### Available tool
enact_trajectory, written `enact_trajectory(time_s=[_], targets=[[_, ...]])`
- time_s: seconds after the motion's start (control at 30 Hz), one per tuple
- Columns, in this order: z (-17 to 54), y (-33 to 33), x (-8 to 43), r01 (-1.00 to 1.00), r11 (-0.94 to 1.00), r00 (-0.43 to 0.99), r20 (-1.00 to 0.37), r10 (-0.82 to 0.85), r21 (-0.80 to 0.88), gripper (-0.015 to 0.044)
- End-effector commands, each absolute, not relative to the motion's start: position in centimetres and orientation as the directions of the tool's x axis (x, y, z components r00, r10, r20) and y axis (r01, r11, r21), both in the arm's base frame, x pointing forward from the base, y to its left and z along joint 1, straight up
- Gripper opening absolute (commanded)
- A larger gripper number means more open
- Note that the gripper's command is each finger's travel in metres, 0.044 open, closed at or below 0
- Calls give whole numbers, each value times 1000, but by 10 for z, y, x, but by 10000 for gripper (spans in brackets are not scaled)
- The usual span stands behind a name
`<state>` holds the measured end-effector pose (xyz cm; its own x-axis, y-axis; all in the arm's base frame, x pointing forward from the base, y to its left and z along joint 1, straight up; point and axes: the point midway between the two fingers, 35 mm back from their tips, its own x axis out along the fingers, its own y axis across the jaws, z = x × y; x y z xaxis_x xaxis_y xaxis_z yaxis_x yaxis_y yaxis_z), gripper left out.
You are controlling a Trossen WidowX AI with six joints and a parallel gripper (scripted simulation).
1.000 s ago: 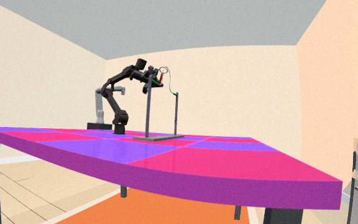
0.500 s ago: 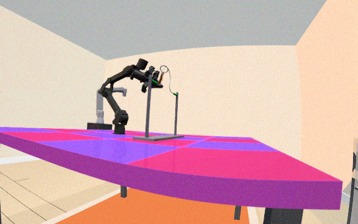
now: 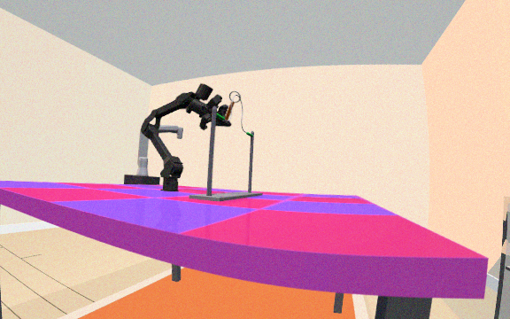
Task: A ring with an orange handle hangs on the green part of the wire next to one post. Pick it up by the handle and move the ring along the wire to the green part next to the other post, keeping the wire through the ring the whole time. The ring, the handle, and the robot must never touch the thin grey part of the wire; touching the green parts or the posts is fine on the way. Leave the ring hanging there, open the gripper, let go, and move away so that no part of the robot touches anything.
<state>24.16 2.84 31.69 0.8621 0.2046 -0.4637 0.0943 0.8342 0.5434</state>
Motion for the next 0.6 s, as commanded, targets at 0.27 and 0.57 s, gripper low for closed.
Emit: enact_trajectory(time_s=[0.27, 0.57], targets=[[316, 21, 242, 94, 924, 868, -485, 106, 370, -150], [313, 14, 242, 98, 968, 869, -494, 30, 230, -150]])
